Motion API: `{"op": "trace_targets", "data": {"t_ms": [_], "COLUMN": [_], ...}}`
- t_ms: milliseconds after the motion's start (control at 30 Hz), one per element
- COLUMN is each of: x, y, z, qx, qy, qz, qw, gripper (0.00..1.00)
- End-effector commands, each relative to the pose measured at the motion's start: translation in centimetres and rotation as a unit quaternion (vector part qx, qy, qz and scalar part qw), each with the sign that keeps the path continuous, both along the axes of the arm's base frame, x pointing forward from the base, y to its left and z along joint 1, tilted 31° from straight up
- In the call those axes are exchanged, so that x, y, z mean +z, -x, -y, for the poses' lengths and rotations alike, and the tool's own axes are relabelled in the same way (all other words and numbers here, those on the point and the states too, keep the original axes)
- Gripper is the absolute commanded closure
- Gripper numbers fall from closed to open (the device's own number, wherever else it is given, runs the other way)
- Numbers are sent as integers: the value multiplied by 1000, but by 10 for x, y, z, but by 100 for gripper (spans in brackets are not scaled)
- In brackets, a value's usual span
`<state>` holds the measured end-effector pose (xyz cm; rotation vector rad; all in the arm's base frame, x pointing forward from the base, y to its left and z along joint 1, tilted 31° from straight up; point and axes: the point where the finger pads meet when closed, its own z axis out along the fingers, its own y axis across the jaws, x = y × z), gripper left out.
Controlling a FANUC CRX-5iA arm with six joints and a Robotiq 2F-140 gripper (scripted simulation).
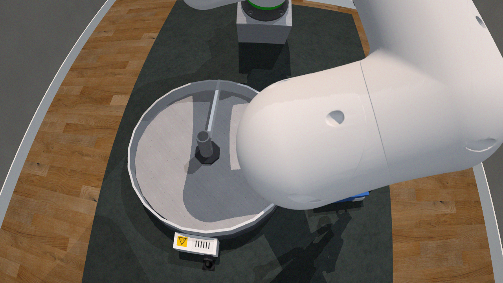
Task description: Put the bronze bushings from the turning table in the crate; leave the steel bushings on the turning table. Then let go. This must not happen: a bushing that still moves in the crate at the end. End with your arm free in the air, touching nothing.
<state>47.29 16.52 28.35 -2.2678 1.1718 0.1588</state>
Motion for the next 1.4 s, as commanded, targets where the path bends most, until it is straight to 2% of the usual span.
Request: {"op": "trace_targets", "data": {"t_ms": [0, 333, 700, 767, 1000, 1367], "x": [0, -7, -56, -56, -86, -96], "y": [0, -4, -34, -34, -52, -58], "z": [0, 0, 2, 2, 4, 4], "qx": [0, 0, 0, 0, 0, 0], "qy": [0, 0, 0, 0, 0, 0], "qz": [0, 0, 0, 0, 0, 0], "qw": [1000, 1000, 1000, 1000, 1000, 1000], "gripper": [100, 100, 100, 100, 100, 100]}}
